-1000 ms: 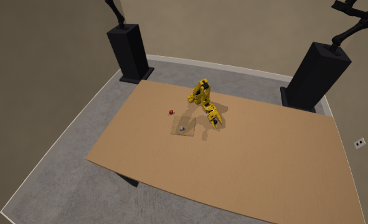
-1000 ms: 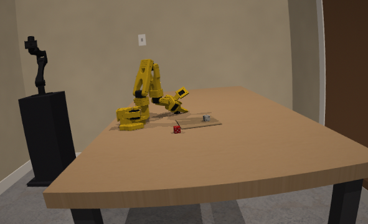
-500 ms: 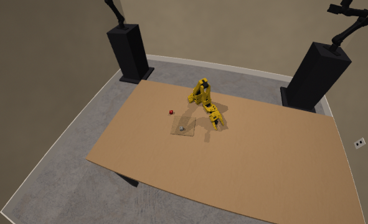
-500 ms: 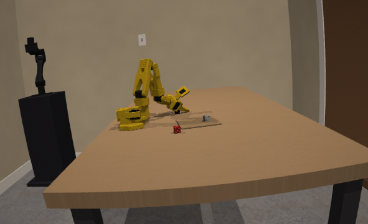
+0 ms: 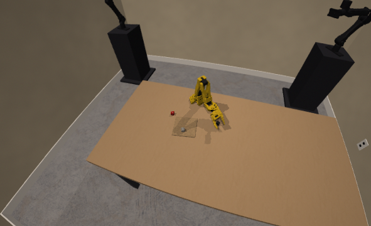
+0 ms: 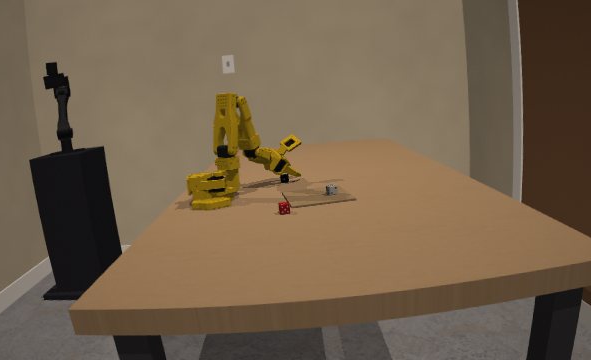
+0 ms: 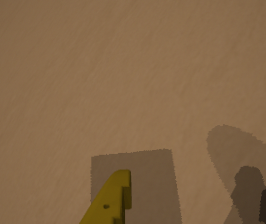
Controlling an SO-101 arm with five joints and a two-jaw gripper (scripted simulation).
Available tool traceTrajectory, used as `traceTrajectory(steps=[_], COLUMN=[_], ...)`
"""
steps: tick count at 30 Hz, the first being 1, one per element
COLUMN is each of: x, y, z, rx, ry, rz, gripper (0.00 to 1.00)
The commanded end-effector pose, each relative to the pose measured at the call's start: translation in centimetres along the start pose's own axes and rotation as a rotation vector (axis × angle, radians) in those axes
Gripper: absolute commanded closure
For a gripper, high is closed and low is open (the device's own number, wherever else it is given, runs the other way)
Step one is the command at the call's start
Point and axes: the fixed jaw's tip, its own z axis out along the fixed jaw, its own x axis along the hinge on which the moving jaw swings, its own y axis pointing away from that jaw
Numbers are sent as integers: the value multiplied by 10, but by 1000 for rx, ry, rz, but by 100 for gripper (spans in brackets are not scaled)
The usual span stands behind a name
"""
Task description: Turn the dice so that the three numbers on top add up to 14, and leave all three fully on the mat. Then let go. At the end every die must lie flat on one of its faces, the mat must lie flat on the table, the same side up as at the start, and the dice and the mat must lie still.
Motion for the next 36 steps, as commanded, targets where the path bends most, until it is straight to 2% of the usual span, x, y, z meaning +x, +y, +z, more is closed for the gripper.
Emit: traceTrajectory(steps=[1,6,12,23,36], x=[18,13,8,5,5], y=[-6,-3,0,2,2], z=[-23,-34,-44,-50,-51], rx=[69,98,106,106,106], ry=[240,315,352,374,388], rz=[-116,-164,-206,-261,-320], gripper=[72,72,72,72,72])
